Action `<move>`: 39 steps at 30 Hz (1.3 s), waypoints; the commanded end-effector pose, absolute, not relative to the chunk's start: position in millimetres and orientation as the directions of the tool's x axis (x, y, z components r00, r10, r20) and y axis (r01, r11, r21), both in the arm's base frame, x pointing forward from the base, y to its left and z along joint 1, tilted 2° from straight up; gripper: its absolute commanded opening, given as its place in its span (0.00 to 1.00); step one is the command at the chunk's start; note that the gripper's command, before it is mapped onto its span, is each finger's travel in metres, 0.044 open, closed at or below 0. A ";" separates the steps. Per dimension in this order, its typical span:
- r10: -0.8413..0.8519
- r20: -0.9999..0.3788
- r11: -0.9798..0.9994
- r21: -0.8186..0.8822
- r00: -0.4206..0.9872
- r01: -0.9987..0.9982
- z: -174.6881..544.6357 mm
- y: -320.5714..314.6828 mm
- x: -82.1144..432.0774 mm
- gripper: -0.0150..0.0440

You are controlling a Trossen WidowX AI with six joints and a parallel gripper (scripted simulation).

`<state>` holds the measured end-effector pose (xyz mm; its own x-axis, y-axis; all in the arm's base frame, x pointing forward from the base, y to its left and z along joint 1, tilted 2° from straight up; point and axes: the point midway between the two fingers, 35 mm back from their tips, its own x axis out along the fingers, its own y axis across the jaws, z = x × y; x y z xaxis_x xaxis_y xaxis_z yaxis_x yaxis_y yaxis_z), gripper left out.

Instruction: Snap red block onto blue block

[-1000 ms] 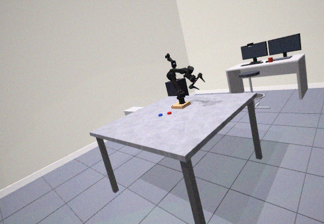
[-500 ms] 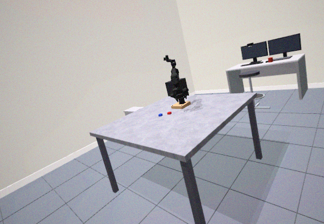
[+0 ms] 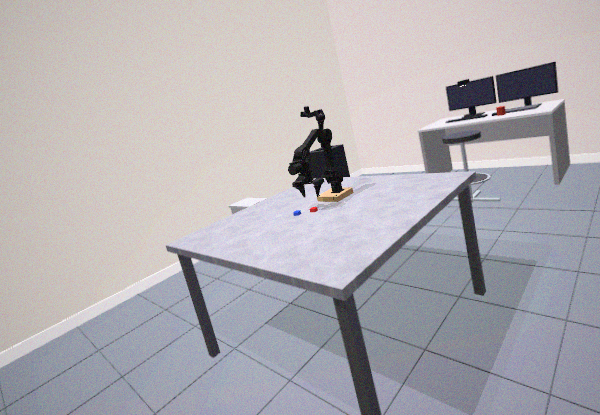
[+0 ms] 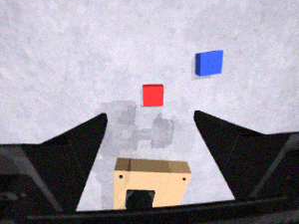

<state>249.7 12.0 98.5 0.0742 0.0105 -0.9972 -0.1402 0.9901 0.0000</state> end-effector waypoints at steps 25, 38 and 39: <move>-0.002 -0.999 0.990 -0.009 0.050 -0.144 40.4 5.3 249.8 1.00; -0.002 -0.999 0.990 -0.009 0.050 -0.144 19.6 4.7 250.5 1.00; -0.002 -0.999 0.990 -0.009 0.050 -0.144 18.3 4.6 250.5 1.00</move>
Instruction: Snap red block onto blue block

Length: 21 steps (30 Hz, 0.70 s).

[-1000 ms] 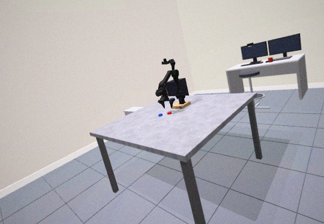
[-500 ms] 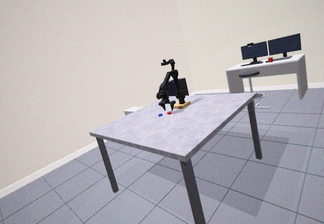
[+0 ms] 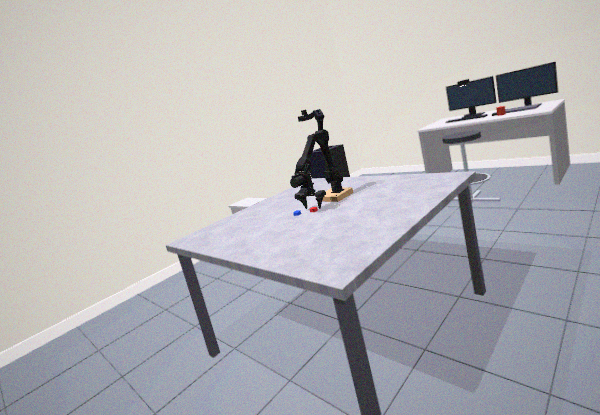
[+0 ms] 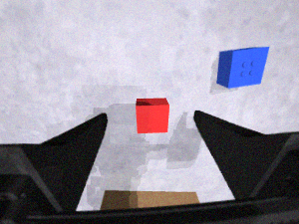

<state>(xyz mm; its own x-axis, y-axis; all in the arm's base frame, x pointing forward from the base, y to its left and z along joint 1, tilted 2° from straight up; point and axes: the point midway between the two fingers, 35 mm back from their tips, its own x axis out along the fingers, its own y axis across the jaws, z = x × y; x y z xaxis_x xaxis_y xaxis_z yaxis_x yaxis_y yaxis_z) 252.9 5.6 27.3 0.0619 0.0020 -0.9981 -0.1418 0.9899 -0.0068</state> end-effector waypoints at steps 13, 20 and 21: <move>-0.002 -0.999 0.990 -0.009 0.050 -0.144 17.3 4.6 250.5 0.51; -0.002 -0.999 0.990 -0.009 0.050 -0.144 17.3 4.6 250.5 0.40; -0.002 -0.999 0.990 -0.009 0.050 -0.144 17.3 4.6 250.5 0.39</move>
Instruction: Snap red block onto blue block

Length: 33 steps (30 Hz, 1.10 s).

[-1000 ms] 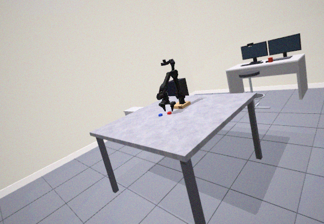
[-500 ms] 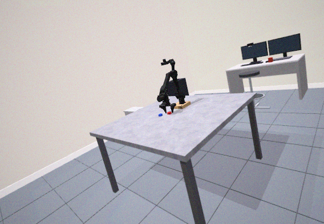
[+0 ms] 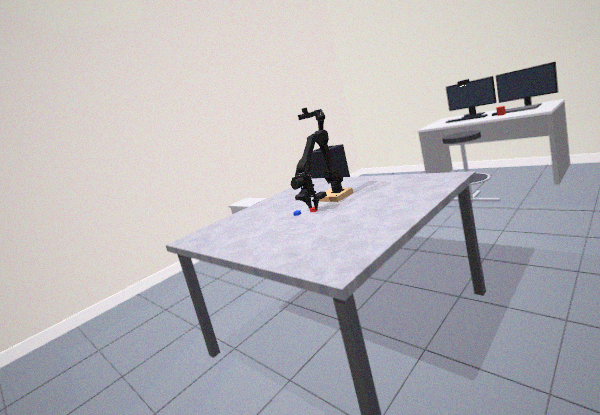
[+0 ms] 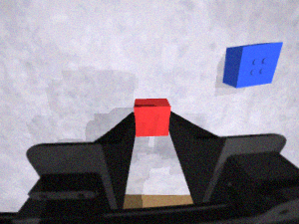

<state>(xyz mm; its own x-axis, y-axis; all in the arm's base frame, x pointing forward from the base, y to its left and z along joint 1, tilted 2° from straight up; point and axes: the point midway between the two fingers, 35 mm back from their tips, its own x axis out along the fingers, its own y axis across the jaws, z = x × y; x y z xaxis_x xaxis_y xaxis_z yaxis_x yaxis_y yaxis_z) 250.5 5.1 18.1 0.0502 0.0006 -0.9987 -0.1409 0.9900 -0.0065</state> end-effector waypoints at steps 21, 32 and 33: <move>0.000 -0.998 0.988 -0.010 0.066 -0.153 84.2 1.8 257.6 0.25; -0.002 -0.999 0.989 -0.010 0.051 -0.145 134.3 2.1 246.6 0.25; -0.002 -0.999 0.989 -0.010 0.051 -0.144 136.6 2.2 245.9 0.25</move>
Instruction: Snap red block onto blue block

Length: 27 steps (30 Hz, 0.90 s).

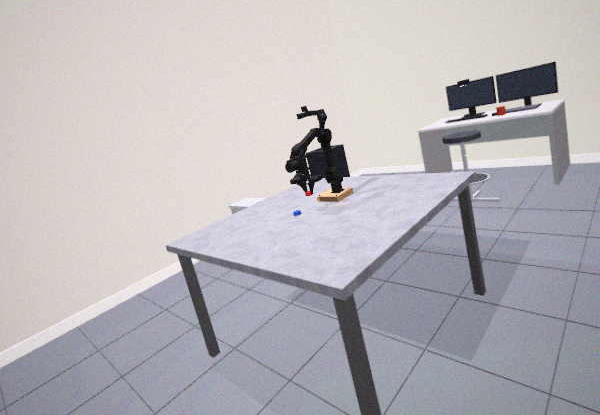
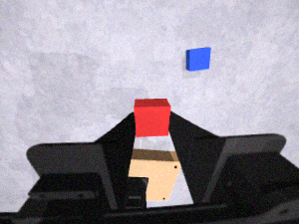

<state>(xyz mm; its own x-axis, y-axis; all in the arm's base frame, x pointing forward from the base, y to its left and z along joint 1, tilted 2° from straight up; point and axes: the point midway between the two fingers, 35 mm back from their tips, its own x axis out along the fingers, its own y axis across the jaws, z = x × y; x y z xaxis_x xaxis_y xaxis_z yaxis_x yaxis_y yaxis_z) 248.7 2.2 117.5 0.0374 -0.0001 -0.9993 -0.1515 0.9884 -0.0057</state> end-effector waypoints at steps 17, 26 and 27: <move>-0.005 -0.999 0.980 -0.016 0.053 -0.200 117.0 -25.2 277.2 0.25; -0.008 -0.999 0.970 -0.021 0.054 -0.244 96.7 -53.1 299.3 0.25; -0.009 -0.999 0.969 -0.022 0.053 -0.248 94.6 -56.0 301.1 0.25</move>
